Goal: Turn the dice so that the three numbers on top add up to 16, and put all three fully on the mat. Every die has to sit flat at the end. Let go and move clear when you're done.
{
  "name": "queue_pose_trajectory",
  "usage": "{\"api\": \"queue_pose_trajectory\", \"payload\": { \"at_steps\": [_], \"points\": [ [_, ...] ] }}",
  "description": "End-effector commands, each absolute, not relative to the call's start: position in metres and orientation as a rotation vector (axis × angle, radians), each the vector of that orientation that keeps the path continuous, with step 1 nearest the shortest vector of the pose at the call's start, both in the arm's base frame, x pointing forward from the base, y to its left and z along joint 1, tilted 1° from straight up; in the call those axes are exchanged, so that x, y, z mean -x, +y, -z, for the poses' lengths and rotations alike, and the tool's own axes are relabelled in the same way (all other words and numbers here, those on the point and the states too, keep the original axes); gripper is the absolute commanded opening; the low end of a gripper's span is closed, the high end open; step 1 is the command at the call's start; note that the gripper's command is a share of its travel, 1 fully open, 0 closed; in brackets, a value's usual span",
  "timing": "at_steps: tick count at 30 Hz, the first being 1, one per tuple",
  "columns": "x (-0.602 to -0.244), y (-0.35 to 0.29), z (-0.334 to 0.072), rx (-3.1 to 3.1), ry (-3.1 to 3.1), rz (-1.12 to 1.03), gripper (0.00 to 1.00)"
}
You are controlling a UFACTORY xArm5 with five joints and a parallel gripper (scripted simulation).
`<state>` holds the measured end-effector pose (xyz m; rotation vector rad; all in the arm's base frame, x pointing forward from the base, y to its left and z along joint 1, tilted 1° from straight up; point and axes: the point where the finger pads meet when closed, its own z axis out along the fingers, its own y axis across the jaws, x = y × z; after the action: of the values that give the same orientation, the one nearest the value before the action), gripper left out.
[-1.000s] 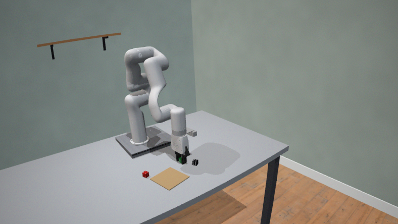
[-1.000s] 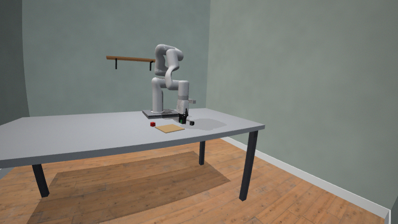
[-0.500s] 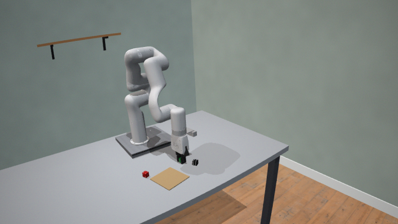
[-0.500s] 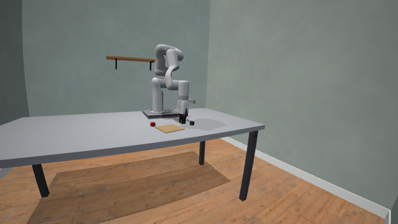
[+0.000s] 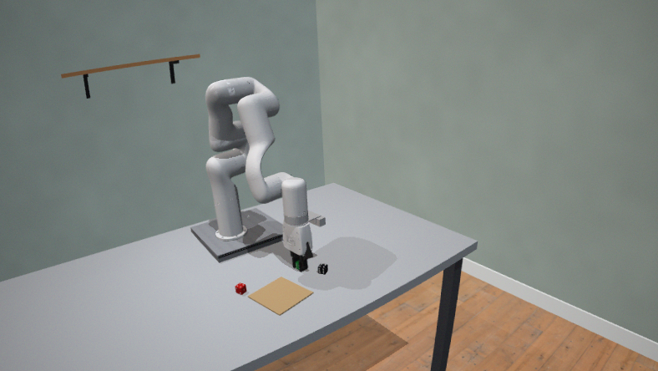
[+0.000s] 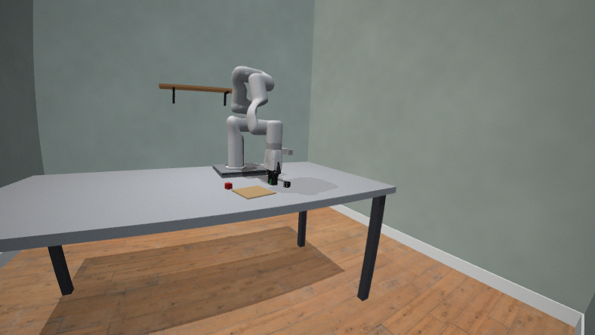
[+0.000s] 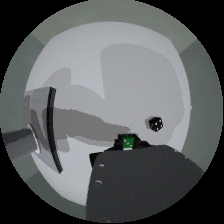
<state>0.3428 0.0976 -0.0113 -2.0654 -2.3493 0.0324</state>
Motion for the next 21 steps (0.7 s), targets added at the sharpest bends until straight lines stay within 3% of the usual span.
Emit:
{"api": "queue_pose_trajectory", "payload": {
  "at_steps": [1, 15, 21],
  "points": [
    [-0.344, 0.098, 0.011, 2.066, -2.351, -0.028, 0.21],
    [-0.344, 0.098, 0.010, 2.066, -2.351, -0.028, 0.21],
    [-0.344, 0.098, -0.010, 2.066, -2.351, -0.028, 0.21]
  ]
}}
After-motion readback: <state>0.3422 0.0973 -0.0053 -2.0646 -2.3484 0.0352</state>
